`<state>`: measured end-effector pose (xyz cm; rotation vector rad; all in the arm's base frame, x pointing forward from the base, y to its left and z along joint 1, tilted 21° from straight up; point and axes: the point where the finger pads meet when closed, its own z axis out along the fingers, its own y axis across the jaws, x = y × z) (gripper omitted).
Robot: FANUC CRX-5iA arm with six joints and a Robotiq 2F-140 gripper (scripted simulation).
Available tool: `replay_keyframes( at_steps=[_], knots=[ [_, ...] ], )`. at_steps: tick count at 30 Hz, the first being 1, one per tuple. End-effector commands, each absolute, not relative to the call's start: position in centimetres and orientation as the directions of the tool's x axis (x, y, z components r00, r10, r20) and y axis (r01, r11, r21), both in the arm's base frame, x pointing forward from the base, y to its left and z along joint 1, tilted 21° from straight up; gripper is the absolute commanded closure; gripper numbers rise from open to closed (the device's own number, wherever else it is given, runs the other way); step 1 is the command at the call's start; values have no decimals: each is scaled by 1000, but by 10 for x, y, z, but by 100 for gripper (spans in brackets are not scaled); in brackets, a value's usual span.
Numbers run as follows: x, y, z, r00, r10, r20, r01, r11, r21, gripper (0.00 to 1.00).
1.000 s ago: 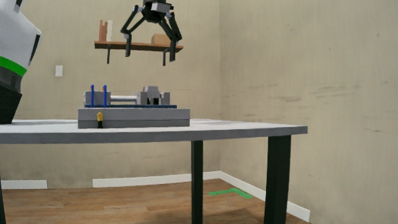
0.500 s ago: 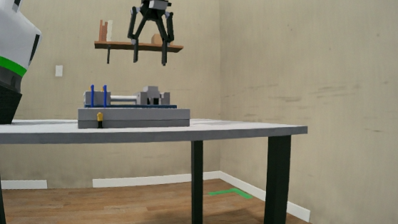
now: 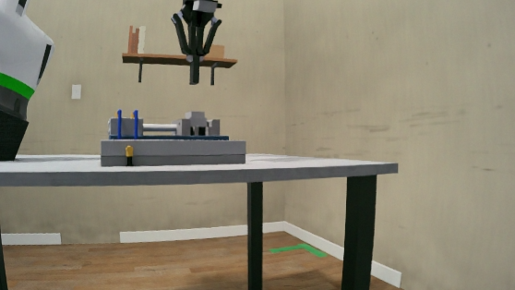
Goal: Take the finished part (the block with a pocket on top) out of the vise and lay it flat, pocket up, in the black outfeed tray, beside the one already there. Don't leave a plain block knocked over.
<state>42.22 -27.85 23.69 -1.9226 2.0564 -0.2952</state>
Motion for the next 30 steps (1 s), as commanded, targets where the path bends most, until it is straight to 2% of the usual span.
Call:
replay_keyframes(
  at_steps=[1, 22, 23, 30],
  knots=[
    [422, -279, 238, -52, -995, -83, -931, 78, -357, 90],
    [422, -279, 238, -52, -995, -83, -931, 78, -357, 90],
    [422, -279, 238, -52, -995, -83, -931, 78, -357, 54],
    [422, -279, 238, -52, -995, -83, -931, 78, -357, 54]
  ],
)
